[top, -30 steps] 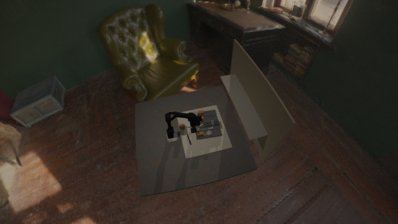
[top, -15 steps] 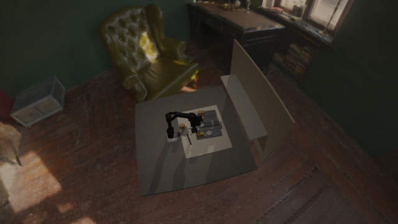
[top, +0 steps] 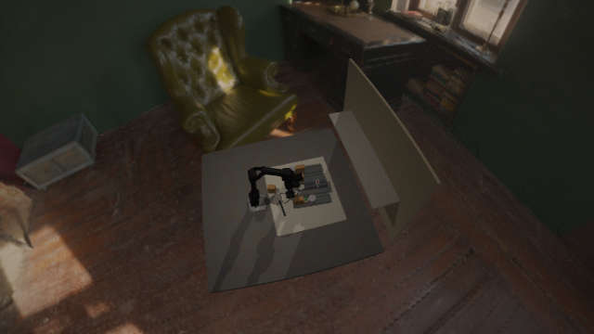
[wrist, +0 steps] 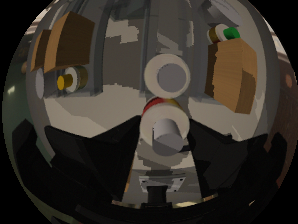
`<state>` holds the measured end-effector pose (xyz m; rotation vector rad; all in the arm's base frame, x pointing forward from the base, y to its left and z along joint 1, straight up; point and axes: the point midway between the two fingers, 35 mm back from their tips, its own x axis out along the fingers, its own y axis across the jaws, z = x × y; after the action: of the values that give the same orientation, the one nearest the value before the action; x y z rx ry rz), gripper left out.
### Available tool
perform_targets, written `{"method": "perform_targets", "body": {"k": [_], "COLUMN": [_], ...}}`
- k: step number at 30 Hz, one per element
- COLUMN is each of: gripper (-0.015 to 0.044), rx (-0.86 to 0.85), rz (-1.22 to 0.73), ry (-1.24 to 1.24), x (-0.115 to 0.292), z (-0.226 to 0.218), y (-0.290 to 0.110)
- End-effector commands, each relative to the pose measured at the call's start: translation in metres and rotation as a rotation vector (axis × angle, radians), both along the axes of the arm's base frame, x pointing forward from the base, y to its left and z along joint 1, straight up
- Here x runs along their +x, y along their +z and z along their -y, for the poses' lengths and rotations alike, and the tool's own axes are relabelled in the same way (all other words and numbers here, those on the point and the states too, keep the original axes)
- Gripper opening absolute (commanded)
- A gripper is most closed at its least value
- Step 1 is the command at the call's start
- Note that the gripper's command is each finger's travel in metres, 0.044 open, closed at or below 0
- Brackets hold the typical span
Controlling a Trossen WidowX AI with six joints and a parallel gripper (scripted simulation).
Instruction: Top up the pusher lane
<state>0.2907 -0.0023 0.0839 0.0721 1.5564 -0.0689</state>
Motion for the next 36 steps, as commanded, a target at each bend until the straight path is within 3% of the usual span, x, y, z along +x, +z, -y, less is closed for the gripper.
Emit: {"method": "perform_targets", "body": {"k": [1, 36], "gripper": [0.0, 0.0], "rx": [-0.002, -0.002], "rz": [0.018, 0.02], "ry": [0.005, 0.005], "x": [0.008, 0.023], "z": [0.001, 0.002], "y": [0.001, 0.002]}}
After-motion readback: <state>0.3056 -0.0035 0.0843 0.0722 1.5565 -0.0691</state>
